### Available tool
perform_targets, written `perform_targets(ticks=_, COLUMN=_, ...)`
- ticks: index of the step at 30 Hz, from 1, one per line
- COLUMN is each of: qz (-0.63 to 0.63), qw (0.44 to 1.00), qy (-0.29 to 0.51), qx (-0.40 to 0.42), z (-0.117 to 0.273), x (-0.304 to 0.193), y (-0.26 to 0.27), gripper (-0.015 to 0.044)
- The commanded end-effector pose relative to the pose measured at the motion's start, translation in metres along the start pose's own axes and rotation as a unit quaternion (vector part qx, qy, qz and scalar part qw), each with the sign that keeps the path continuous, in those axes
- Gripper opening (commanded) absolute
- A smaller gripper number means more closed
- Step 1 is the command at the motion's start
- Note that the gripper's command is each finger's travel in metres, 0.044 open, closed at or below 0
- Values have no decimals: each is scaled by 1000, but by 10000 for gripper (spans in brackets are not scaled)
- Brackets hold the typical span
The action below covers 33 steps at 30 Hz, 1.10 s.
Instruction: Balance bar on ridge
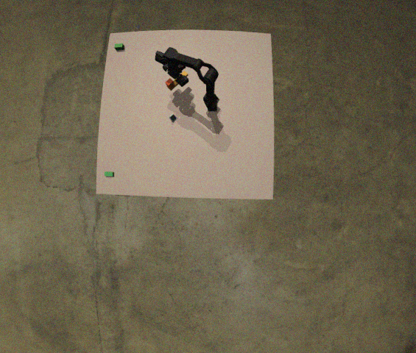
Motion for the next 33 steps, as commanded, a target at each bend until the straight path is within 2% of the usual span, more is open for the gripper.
perform_targets(ticks=1, qz=70, qw=998, qy=-2, qx=2, z=2, x=-6, y=-1, gripper=0)
perform_targets(ticks=9, qz=227, qw=974, qy=-1, qx=2, z=2, x=-19, y=-5, gripper=0)
perform_targets(ticks=17, qz=379, qw=926, qy=-1, qx=2, z=2, x=-32, y=-9, gripper=0)
perform_targets(ticks=33, qz=649, qw=761, qy=0, qx=2, z=2, x=-58, y=-16, gripper=0)
Point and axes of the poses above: the point midway between the two fingers, 35 mm back from their tips, its own z axis back along the fingers, its own y axis across the jaws, x = y × z, the point moved 4 cm from there along z, back along the fingers, and after that the axes turned 4 degrees about z, right-handed, at the moved point
